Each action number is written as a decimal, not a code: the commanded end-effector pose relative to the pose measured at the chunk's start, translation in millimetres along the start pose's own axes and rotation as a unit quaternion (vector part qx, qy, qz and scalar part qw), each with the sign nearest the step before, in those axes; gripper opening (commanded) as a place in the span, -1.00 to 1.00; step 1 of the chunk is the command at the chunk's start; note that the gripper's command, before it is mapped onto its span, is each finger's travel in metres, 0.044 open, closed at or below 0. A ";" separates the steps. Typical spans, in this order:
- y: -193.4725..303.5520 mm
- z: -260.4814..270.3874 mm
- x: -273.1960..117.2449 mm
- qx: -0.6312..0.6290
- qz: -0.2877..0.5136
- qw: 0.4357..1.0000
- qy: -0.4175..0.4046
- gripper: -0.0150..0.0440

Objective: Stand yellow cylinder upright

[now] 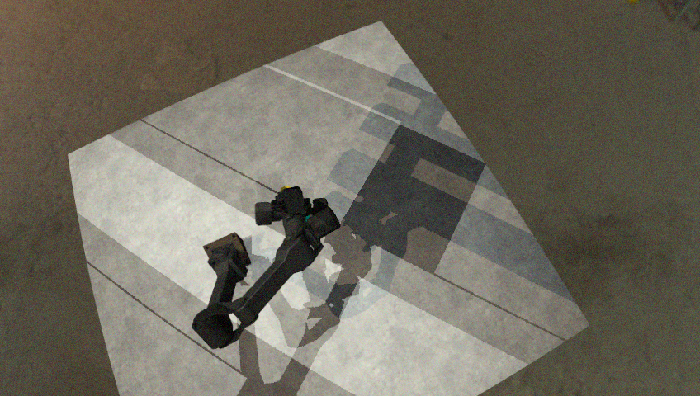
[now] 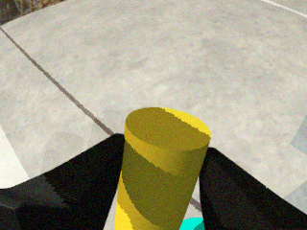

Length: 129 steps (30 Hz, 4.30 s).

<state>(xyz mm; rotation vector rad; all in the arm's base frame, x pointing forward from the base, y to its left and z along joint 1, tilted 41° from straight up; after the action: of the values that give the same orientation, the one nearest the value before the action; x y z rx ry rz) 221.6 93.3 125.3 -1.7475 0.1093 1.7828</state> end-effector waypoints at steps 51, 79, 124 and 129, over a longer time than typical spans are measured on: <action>20.0 1.7 -17.0 -0.093 -0.191 0.977 0.036 -0.14; 24.4 2.2 -19.9 -0.116 -0.223 0.967 0.050 -0.14; 106.2 -45.6 31.5 -0.117 -0.216 0.968 0.056 0.13; 106.2 -45.6 31.5 -0.117 -0.216 0.968 0.056 0.58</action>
<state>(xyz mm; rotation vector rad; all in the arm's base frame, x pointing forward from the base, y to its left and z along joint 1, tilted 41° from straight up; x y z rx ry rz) 213.4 -1.6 53.2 -1.8632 -0.4173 1.4195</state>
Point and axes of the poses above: the point midway between the two fingers, 35 mm back from their tips, its own x axis out along the fingers, its own z axis across the jaws, y = z × x, the point moved 6 cm from there along -x, back along the fingers, and after that the axes turned 13 degrees about x, right-handed, at the moved point
